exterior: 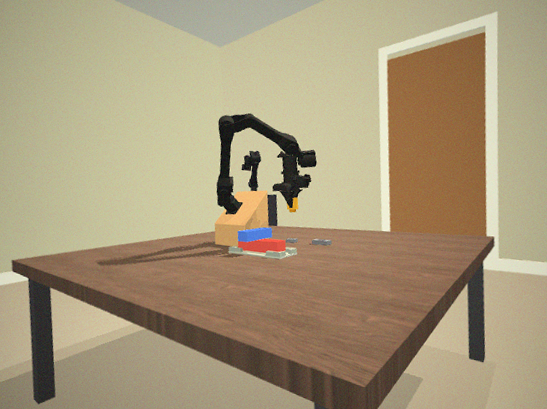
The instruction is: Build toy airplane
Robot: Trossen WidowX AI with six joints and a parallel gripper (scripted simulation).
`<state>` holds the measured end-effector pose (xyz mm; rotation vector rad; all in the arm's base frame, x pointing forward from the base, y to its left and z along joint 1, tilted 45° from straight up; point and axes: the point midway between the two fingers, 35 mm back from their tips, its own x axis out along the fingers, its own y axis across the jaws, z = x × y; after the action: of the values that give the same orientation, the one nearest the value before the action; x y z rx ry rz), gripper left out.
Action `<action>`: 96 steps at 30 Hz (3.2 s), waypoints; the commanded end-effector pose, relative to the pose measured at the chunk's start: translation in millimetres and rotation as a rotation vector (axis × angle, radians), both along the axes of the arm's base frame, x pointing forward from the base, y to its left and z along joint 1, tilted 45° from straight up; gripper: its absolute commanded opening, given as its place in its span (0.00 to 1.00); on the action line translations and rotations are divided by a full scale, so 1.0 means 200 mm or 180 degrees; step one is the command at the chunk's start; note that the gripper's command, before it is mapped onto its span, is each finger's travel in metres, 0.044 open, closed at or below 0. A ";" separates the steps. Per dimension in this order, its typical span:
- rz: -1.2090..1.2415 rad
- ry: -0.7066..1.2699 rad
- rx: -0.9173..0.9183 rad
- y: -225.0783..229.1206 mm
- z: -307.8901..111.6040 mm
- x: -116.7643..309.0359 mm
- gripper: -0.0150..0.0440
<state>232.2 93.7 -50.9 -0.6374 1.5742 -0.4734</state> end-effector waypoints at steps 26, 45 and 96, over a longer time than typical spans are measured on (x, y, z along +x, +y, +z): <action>-0.0018 -0.0116 0.0044 -0.27 0.18 0.23 0.25; -0.0079 -0.0198 -0.0016 -0.50 0.31 0.33 0.25; -0.0205 -0.0248 -0.0250 -0.92 0.55 0.37 0.37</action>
<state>306.6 -90.2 59.0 -0.6173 1.5135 -0.6045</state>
